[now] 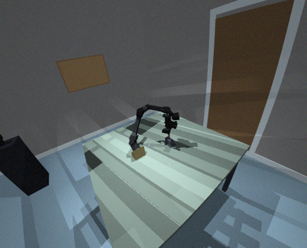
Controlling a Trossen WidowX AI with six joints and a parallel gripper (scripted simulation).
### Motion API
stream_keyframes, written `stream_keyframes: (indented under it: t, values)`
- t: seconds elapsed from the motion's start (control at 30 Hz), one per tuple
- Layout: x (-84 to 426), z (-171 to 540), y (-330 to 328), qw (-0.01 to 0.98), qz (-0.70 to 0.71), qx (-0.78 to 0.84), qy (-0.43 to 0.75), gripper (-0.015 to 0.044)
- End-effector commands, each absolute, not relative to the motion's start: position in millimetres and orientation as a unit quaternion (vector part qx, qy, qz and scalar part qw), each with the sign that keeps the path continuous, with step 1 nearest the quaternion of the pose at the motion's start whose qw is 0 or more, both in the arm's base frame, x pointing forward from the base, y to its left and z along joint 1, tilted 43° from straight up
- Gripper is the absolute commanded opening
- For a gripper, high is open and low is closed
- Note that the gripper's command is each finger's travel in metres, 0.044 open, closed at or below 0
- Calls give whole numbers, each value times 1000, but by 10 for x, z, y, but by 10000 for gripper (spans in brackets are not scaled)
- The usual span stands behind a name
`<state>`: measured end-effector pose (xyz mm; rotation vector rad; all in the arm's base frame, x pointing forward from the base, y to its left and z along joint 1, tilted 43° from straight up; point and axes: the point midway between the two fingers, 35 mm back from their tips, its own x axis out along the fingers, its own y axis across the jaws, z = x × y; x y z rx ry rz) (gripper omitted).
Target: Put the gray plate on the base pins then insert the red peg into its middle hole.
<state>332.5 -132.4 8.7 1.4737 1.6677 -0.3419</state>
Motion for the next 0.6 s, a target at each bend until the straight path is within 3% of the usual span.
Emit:
stream_keyframes:
  t: [0.0,0.57]
  values:
    - [3325,65,-1322,430,-136,588,671,0]
    - [3321,49,-1340,430,-137,588,671,0]
